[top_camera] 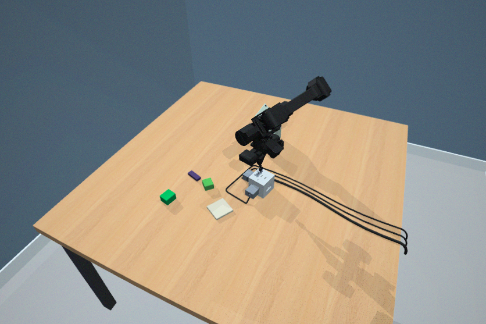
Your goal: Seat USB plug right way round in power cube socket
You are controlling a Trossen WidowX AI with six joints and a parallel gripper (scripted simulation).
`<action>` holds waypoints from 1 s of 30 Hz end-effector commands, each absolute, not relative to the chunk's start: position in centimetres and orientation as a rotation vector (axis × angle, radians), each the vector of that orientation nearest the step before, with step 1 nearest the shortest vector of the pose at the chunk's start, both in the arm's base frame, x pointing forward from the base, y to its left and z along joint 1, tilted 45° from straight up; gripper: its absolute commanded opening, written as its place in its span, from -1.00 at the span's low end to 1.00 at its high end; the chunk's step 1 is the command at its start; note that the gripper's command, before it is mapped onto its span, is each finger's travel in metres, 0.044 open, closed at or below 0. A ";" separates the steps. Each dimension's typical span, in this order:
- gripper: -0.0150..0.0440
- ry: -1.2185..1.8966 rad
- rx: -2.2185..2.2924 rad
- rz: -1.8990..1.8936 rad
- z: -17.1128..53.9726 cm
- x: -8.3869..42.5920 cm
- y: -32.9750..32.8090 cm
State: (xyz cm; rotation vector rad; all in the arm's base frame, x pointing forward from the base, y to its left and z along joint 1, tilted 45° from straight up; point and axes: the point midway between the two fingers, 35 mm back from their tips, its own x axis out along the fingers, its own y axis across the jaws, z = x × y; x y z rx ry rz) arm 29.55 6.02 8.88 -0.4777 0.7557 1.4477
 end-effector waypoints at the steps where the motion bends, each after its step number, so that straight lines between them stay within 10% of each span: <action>1: -0.49 0.761 -0.483 1.447 8.8 29.5 6.0; 30: -0.49 0.787 -0.511 1.443 8.5 29.5 6.1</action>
